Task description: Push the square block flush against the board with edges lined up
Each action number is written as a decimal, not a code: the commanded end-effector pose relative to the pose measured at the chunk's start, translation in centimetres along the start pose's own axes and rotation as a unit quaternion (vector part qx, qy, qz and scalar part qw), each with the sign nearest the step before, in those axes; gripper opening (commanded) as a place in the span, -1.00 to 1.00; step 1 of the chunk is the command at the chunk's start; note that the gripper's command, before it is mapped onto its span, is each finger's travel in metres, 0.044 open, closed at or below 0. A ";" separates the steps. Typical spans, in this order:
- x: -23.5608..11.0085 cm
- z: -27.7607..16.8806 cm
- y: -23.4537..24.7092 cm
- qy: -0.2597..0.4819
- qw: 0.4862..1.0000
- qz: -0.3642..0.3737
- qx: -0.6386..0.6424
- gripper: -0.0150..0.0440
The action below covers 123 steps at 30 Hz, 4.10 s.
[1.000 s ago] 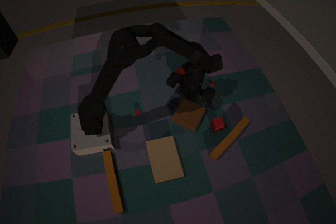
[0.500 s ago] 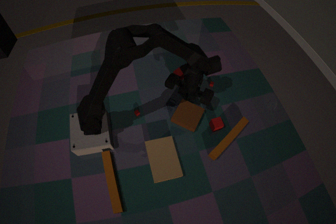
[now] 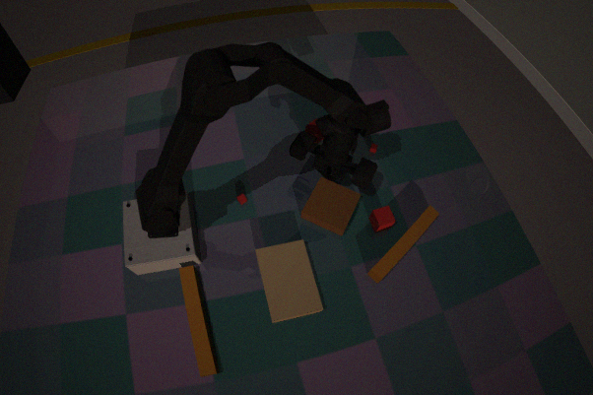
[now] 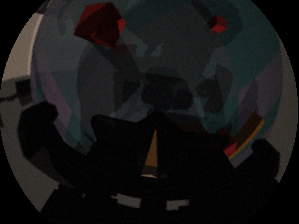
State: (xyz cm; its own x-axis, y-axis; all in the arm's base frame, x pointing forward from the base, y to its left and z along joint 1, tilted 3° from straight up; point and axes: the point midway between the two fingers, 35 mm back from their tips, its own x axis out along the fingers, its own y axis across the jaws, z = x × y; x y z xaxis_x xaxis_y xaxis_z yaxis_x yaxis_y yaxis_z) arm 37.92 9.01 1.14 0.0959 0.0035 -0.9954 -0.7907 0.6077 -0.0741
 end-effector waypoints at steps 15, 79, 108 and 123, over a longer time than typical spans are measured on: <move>0.2 -1.7 0.0 0.006 1.000 0.002 0.000 -0.49; 0.2 -6.3 -0.8 0.008 1.000 0.002 0.000 -0.49; 0.2 -8.0 -1.2 0.009 1.000 0.002 0.000 -0.49; 0.2 -5.6 -1.3 0.008 1.000 0.002 0.000 -0.49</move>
State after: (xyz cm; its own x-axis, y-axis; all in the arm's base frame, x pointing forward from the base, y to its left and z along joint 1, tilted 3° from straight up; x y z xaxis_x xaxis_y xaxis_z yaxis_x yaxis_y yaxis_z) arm 35.21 3.41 0.62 0.0832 -0.0045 -0.9965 -0.7930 0.6053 -0.0689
